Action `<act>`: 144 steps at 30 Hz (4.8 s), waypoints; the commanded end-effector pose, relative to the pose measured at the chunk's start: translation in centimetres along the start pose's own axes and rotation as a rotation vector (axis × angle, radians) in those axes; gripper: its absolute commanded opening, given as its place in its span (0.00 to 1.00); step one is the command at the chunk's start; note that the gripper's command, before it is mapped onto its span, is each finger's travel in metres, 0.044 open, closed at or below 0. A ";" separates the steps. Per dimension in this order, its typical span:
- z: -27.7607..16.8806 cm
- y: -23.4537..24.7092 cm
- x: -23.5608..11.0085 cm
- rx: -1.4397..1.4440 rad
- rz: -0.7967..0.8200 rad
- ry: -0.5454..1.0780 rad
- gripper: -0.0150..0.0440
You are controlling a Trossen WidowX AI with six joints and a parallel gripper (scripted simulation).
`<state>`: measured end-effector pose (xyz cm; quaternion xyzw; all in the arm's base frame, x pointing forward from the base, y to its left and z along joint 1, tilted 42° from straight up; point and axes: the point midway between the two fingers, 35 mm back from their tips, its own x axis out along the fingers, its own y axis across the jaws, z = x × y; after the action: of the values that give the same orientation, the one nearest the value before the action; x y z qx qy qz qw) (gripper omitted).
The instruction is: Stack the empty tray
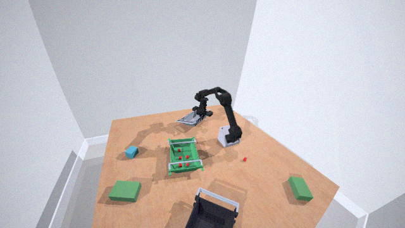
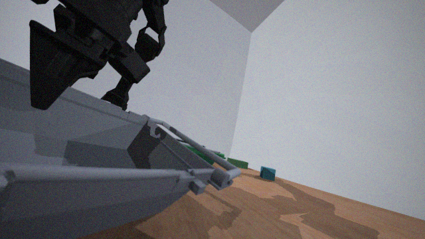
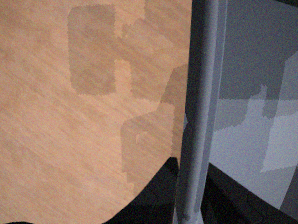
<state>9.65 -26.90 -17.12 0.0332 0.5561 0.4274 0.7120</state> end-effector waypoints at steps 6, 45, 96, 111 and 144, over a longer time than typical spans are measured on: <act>-0.1 0.2 -3.2 -0.002 -0.004 0.005 0.25; -0.2 -0.2 -12.6 0.000 -0.024 0.014 0.25; 23.6 2.3 -15.3 -0.251 -0.111 0.008 0.25; 31.9 6.7 -14.4 -0.365 -0.109 -0.026 0.25; 39.5 13.5 -12.6 -0.495 -0.076 -0.077 0.25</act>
<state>34.16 -9.13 14.20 -0.1475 0.4087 0.5297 0.7285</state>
